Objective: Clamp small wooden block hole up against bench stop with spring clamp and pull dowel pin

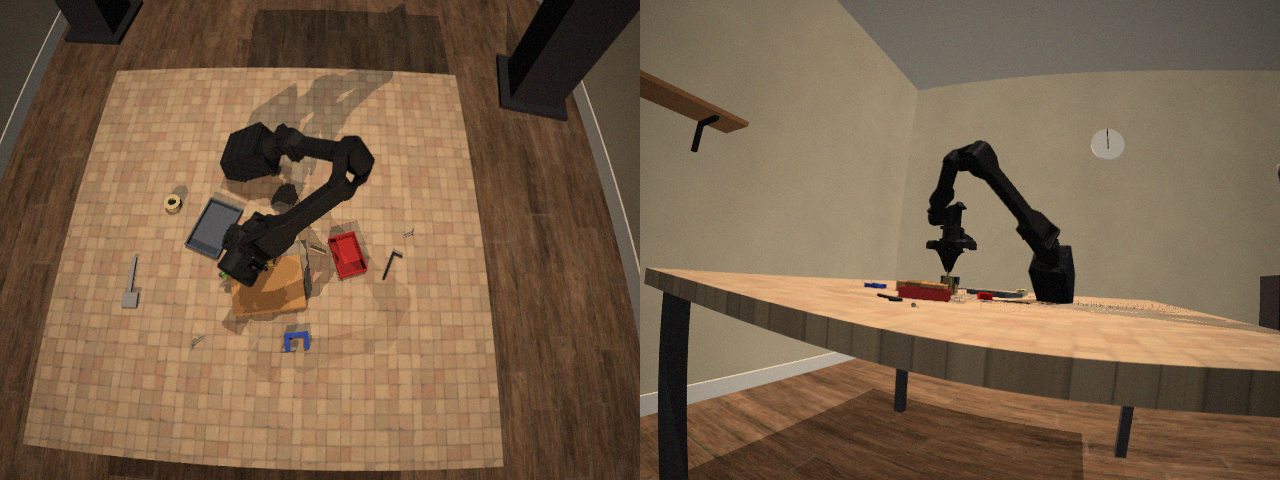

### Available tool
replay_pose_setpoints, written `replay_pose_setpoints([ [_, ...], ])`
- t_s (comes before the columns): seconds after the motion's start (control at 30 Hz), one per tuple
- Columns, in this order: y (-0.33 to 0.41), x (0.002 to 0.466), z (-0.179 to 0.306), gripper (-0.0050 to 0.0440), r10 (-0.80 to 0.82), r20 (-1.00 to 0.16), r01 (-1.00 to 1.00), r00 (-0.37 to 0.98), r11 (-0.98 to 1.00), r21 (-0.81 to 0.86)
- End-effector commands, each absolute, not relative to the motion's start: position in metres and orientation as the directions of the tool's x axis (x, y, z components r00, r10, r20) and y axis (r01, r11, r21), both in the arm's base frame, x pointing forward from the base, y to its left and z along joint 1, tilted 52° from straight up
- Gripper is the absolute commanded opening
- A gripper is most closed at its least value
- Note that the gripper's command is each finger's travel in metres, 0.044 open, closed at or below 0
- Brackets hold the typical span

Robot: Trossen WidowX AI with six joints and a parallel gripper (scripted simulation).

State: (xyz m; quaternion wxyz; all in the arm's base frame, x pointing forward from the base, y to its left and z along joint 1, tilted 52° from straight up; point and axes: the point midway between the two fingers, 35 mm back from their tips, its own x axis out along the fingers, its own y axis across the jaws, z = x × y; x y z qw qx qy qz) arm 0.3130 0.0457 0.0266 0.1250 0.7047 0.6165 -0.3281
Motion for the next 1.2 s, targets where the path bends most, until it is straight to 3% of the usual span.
replay_pose_setpoints([
  [0.0, 0.0442, 0.3135, 0.0277, 0.0, 0.786, -0.617, 0.927, 0.029, -0.252, -0.278],
  [0.47, 0.044, 0.3135, 0.0279, 0.0, 0.786, -0.617, 0.945, 0.029, -0.222, -0.239],
  [1.17, 0.0436, 0.3135, 0.0283, 0.0, 0.786, -0.617, 0.989, 0.029, 0.068, 0.133],
])
